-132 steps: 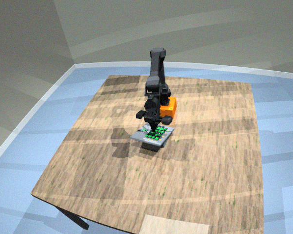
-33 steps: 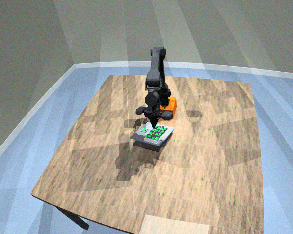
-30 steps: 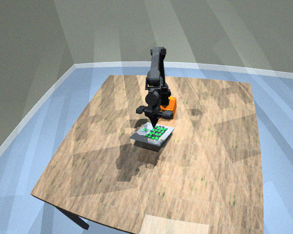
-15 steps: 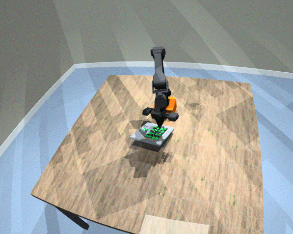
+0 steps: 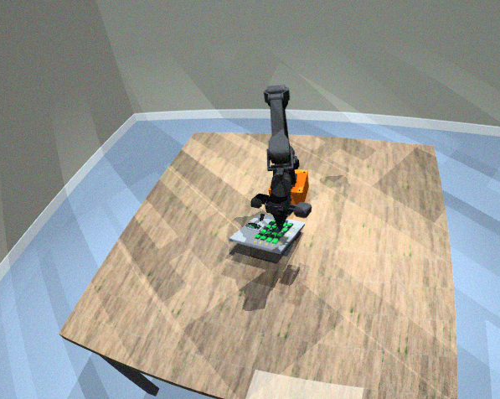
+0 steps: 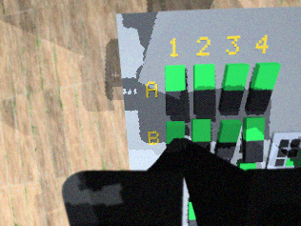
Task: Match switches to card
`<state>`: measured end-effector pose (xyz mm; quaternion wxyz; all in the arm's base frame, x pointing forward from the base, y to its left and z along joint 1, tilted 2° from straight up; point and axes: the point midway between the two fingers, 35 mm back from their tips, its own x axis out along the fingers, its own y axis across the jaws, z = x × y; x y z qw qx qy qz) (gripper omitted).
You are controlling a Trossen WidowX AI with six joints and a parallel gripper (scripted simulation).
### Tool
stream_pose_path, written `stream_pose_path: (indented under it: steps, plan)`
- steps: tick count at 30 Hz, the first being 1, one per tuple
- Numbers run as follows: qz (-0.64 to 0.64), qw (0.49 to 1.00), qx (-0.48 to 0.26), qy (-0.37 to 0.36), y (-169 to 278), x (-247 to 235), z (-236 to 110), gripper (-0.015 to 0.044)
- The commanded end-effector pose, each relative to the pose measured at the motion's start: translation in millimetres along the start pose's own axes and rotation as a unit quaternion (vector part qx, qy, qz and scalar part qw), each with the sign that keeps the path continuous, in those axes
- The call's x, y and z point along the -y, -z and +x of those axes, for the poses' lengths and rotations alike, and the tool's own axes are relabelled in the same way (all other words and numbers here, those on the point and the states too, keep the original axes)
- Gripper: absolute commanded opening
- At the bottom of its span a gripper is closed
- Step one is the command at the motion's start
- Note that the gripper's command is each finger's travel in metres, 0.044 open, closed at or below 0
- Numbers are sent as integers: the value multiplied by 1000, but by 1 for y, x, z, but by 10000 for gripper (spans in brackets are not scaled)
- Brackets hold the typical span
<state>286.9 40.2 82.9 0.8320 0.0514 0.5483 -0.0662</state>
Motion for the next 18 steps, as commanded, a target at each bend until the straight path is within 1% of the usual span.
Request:
stream_pose_path:
  steps: [1, 7, 18]
  plan:
    - [-2, 1000, -1, -2, 0, -1, 6, 0]
    - [-2, 1000, -1, -2, 0, -1, 15, 0]
    - [-2, 1000, -1, -2, 0, -1, 15, 0]
